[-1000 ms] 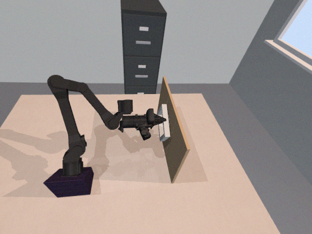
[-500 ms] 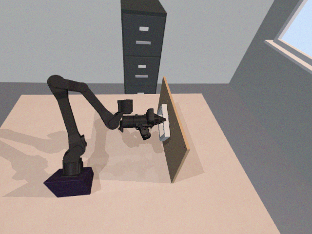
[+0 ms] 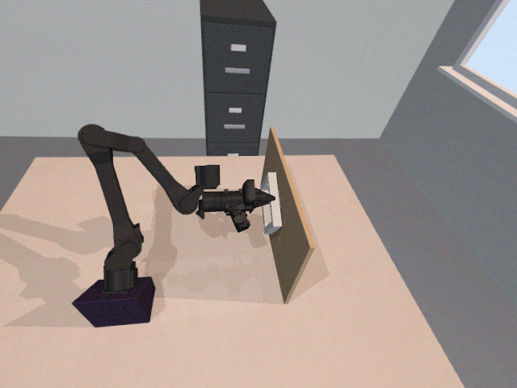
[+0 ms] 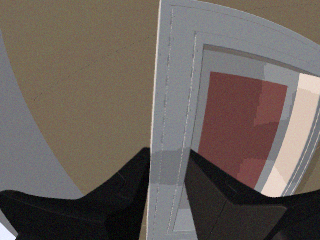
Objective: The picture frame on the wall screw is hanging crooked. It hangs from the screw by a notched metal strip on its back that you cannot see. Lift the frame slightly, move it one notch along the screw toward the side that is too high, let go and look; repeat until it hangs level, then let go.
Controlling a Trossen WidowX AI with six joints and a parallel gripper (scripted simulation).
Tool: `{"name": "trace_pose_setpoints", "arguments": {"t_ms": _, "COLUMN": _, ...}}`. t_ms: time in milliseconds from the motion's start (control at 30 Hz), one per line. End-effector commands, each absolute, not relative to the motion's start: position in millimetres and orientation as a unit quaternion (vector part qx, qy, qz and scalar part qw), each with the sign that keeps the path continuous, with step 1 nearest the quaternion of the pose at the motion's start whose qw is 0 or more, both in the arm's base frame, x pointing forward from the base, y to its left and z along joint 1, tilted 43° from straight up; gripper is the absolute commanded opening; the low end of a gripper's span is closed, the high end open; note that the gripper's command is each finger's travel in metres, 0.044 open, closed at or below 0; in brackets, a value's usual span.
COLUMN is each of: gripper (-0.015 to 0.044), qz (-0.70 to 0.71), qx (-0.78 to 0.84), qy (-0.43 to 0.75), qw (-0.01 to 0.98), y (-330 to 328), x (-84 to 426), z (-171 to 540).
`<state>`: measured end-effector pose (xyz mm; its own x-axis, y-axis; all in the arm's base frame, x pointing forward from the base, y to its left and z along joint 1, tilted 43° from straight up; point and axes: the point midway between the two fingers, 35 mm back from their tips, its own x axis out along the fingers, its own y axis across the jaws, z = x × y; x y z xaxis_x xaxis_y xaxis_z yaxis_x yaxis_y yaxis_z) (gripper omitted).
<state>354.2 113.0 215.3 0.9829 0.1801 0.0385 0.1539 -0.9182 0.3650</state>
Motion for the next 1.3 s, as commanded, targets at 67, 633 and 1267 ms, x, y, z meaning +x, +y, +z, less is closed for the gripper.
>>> {"name": "trace_pose_setpoints", "arguments": {"t_ms": 67, "gripper": 0.0000, "qz": 0.039, "qx": 0.980, "qy": 0.079, "qw": 0.179, "y": 112.4, "x": 354.9, "z": 217.8}}
{"name": "trace_pose_setpoints", "arguments": {"t_ms": 633, "gripper": 0.0000, "qz": 0.039, "qx": 0.980, "qy": 0.079, "qw": 0.179, "y": 117.2, "x": 354.2, "z": 215.0}}
{"name": "trace_pose_setpoints", "arguments": {"t_ms": 1267, "gripper": 0.0000, "qz": 0.038, "qx": 0.979, "qy": 0.081, "qw": 0.184, "y": 118.1, "x": 354.0, "z": 214.3}}
